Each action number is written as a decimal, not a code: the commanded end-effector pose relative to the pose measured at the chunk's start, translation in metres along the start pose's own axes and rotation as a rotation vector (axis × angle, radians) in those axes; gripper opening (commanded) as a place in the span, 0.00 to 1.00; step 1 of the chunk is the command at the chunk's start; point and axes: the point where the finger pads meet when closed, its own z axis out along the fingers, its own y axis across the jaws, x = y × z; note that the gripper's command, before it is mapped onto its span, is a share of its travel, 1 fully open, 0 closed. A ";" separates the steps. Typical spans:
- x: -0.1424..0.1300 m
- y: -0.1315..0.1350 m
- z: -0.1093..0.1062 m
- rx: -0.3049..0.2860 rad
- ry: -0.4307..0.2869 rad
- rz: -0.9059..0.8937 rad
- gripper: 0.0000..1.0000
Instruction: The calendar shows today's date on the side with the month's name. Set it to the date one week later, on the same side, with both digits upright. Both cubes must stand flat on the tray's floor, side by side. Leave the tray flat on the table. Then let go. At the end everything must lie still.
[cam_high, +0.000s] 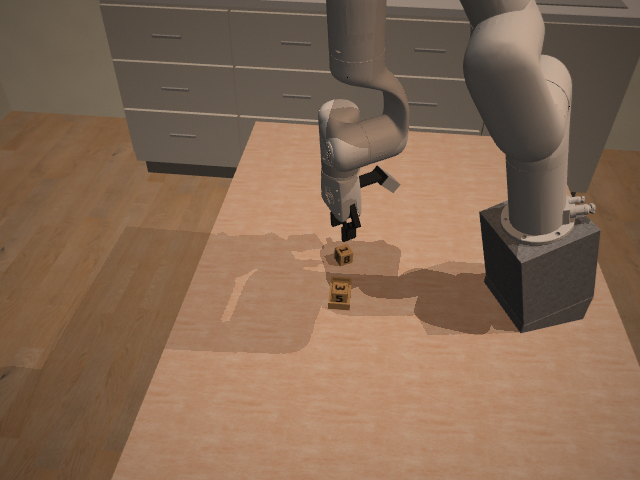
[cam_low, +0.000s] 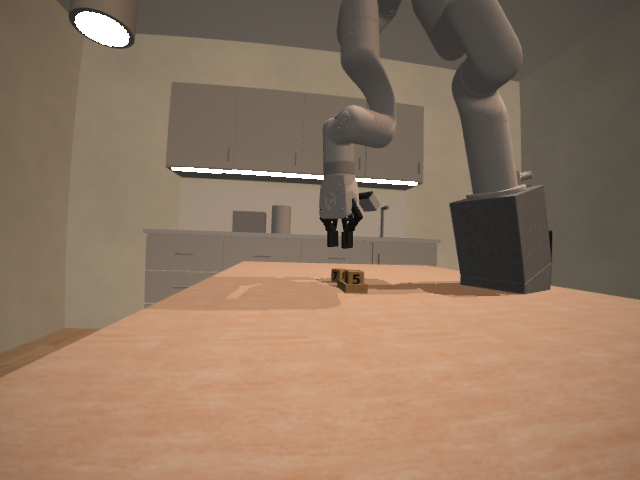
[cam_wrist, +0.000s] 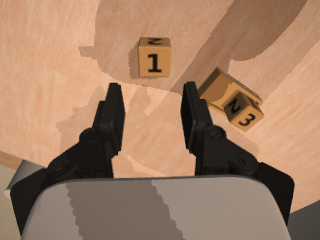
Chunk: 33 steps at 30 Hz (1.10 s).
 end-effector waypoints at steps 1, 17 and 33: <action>0.000 -0.001 -0.001 -0.040 0.146 0.006 0.49; -0.005 0.003 0.003 -0.065 0.270 0.002 0.49; -0.005 -0.001 0.001 -0.044 0.414 0.000 0.49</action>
